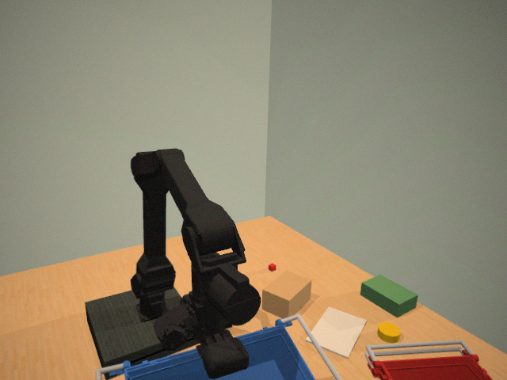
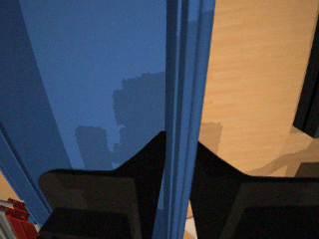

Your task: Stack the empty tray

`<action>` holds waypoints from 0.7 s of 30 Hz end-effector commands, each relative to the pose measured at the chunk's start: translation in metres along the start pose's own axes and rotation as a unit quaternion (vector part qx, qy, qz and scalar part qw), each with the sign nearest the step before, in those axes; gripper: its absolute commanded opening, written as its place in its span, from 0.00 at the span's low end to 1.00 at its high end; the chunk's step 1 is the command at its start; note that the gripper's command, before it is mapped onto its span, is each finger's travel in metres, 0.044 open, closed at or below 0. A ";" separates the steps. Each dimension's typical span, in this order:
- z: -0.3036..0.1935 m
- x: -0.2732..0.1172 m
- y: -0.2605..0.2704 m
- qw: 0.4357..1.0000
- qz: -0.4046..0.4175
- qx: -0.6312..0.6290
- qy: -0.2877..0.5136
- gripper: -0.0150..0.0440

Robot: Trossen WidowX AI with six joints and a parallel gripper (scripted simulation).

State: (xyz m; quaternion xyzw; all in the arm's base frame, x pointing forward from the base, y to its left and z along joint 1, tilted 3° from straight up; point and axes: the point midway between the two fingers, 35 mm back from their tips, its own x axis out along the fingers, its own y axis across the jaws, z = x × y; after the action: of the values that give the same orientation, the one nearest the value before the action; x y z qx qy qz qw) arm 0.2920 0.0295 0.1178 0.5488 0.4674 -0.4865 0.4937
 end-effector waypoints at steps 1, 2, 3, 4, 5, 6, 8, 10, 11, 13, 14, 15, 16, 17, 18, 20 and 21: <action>0.000 0.006 -0.004 1.000 -0.005 0.001 0.000 0.25; 0.000 0.008 -0.004 1.000 -0.005 0.001 0.000 0.25; 0.000 0.009 -0.005 1.000 -0.005 0.001 0.000 0.25; 0.000 0.009 -0.005 1.000 -0.005 0.001 0.000 0.25; 0.000 0.010 -0.005 1.000 -0.005 0.001 0.000 0.25; 0.000 0.010 -0.005 1.000 -0.005 0.001 0.000 0.25; 0.000 0.011 -0.006 1.000 -0.005 0.001 0.000 0.25; 0.000 0.014 -0.006 1.000 -0.005 0.001 0.000 0.25; 0.000 0.015 -0.007 1.000 -0.005 0.001 0.000 0.25; 0.000 0.018 -0.007 1.000 -0.005 0.001 0.000 0.25; 0.000 0.019 -0.008 1.000 -0.006 0.001 0.000 0.25; 0.000 0.019 -0.008 1.000 -0.006 0.001 0.000 0.25; 0.000 0.019 -0.008 1.000 -0.006 0.001 0.000 0.25; 0.000 0.020 -0.008 1.000 -0.006 0.001 0.000 0.25; 0.000 0.020 -0.008 1.000 -0.006 0.001 0.000 0.25; 0.000 0.023 -0.008 1.000 -0.006 0.001 0.000 0.25; 0.000 0.024 -0.008 1.000 -0.006 0.001 0.000 0.25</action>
State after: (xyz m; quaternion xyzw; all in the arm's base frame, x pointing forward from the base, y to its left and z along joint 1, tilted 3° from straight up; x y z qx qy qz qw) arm 0.2894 0.0306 0.0994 0.5500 0.4663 -0.4851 0.4947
